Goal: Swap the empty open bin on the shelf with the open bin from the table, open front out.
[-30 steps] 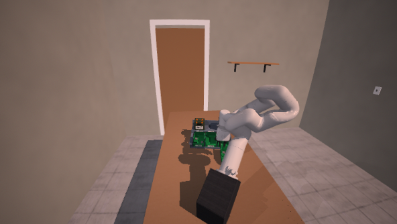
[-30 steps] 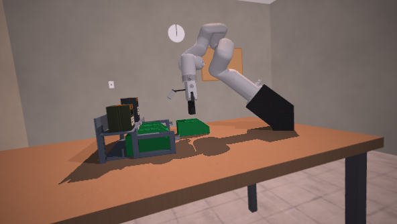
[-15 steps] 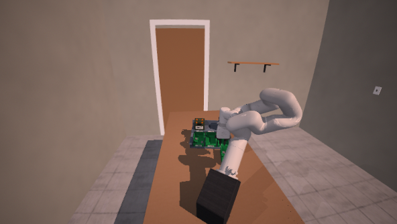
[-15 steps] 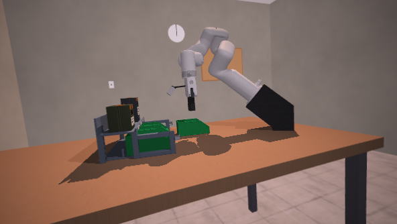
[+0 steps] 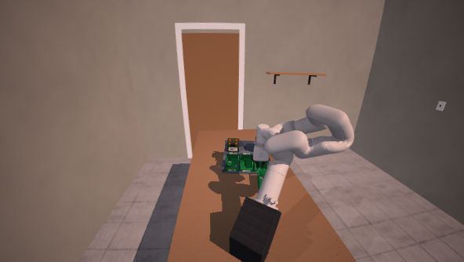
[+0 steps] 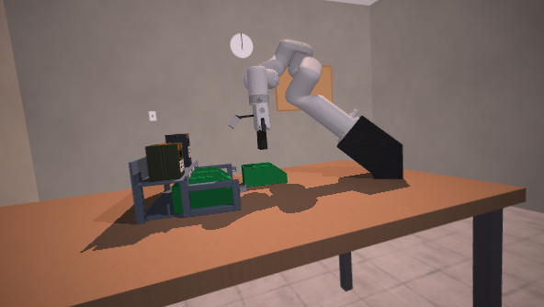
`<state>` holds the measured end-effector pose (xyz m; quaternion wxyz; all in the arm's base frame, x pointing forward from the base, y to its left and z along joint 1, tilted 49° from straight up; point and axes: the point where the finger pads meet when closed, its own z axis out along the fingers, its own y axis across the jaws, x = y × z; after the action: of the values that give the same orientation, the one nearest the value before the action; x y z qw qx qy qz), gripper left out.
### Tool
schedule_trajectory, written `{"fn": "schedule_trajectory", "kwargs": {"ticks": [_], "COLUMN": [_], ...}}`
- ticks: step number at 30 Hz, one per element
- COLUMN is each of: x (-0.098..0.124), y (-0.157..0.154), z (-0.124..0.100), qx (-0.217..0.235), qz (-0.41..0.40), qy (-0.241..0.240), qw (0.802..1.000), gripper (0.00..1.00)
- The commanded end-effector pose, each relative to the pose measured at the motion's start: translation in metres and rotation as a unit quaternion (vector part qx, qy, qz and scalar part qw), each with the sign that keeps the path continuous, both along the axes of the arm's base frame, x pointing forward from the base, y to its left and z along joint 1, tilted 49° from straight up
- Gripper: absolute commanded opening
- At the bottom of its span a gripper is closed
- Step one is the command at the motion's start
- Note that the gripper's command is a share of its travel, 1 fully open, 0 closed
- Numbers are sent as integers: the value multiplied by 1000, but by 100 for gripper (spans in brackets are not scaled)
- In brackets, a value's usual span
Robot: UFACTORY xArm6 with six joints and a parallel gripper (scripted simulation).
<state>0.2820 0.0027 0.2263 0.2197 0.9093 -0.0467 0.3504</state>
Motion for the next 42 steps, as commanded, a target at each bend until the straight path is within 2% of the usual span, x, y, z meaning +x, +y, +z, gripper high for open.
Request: {"fn": "schedule_trajectory", "kwargs": {"ticks": [1,7,8,33,38,42], "x": [0,0,0,0,7,20], "y": [1,1,1,1,5,12], "z": [1,2,2,3,10,21], "qx": [1,1,1,5,38,94], "qz": [0,0,0,-4,-41,-102], "qy": [-1,-1,-1,-4,-29,-71], "qw": [1000,1000,1000,1000,998,988], "gripper": [26,26,0,0,0,0]}}
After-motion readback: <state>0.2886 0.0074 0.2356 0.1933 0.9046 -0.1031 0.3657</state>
